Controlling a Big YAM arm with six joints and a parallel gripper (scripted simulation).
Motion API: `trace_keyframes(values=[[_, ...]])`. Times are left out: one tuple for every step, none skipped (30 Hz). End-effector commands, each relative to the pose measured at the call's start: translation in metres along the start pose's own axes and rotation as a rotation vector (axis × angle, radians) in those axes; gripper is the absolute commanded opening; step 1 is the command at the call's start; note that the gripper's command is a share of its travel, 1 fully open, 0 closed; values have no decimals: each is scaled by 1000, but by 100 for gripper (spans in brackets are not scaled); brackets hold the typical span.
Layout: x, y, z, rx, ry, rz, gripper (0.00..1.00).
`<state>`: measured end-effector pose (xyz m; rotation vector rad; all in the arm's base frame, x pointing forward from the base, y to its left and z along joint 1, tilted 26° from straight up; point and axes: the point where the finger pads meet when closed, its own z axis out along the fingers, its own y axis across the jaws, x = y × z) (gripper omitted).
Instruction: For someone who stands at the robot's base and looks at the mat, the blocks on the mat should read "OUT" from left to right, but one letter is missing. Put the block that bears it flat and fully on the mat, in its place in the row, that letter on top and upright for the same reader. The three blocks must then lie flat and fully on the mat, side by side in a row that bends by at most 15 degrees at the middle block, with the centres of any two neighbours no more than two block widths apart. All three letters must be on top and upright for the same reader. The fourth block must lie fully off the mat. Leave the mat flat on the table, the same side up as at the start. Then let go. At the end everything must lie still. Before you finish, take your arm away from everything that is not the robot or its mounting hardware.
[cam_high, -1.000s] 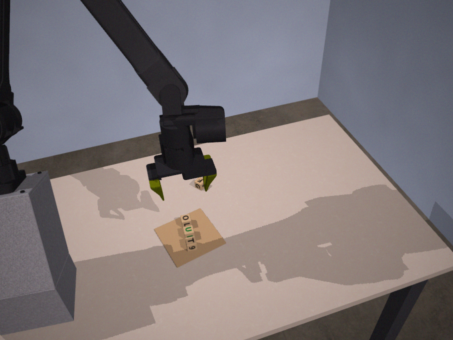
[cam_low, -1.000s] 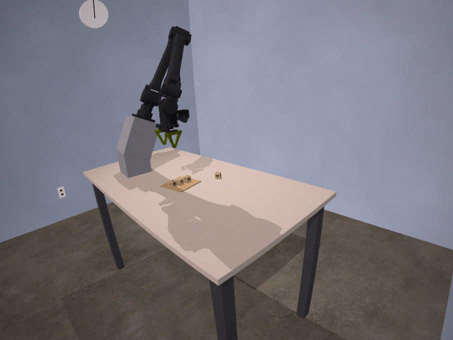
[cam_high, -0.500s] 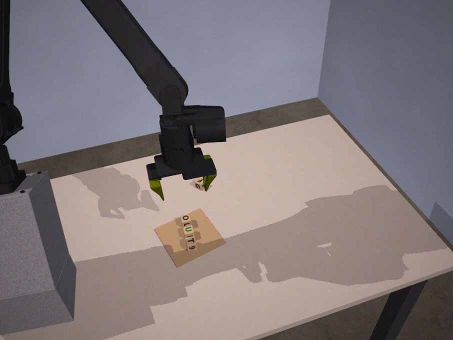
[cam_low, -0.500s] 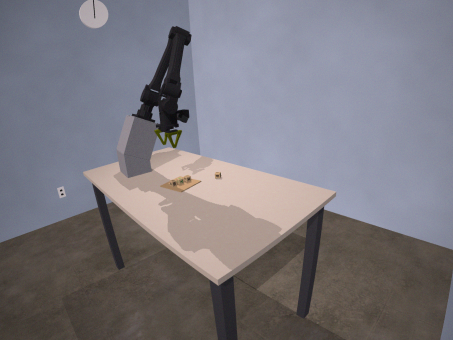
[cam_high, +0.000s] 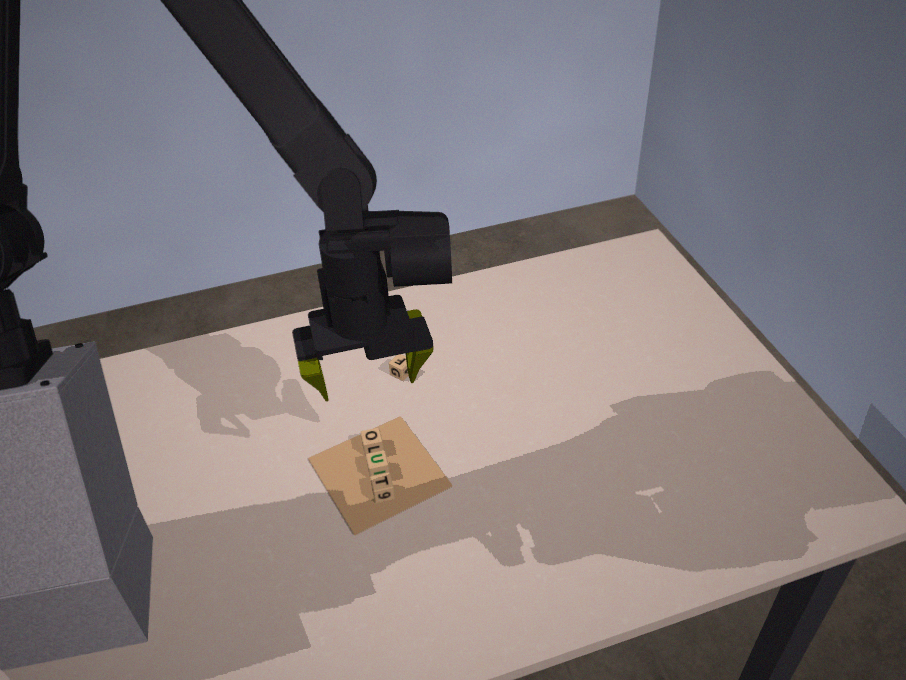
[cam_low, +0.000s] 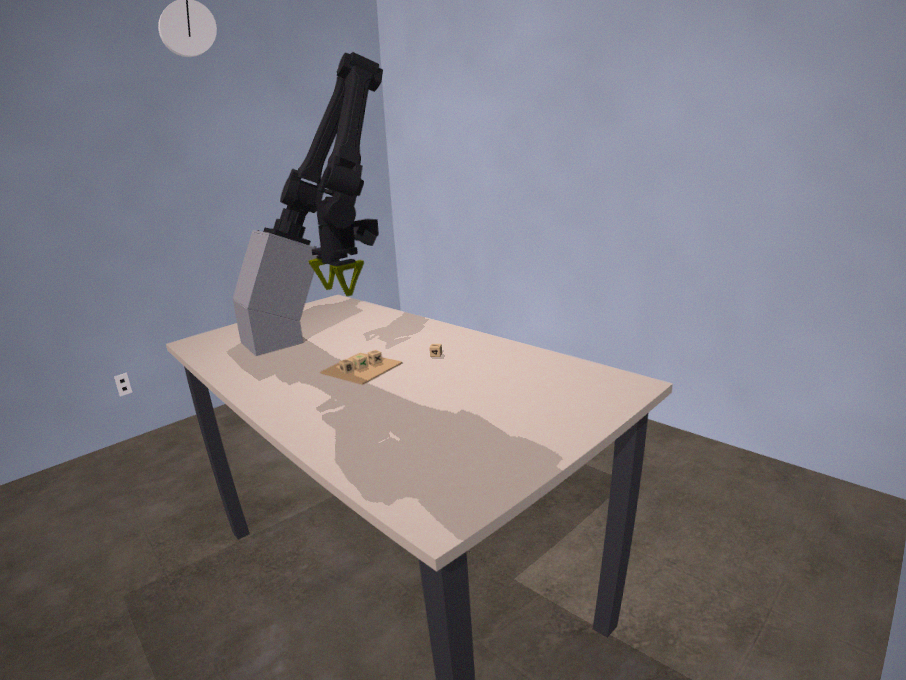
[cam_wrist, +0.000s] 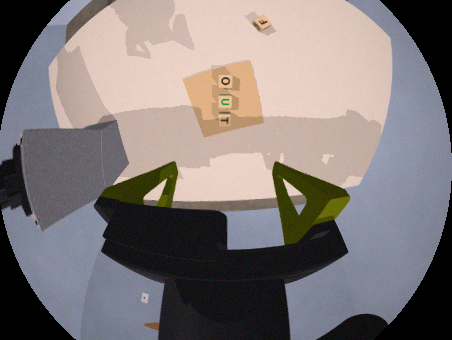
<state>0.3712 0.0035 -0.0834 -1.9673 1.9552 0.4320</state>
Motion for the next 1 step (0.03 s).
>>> trace_keyframes(values=[[4,-7,-5,15,2,-3,100]])
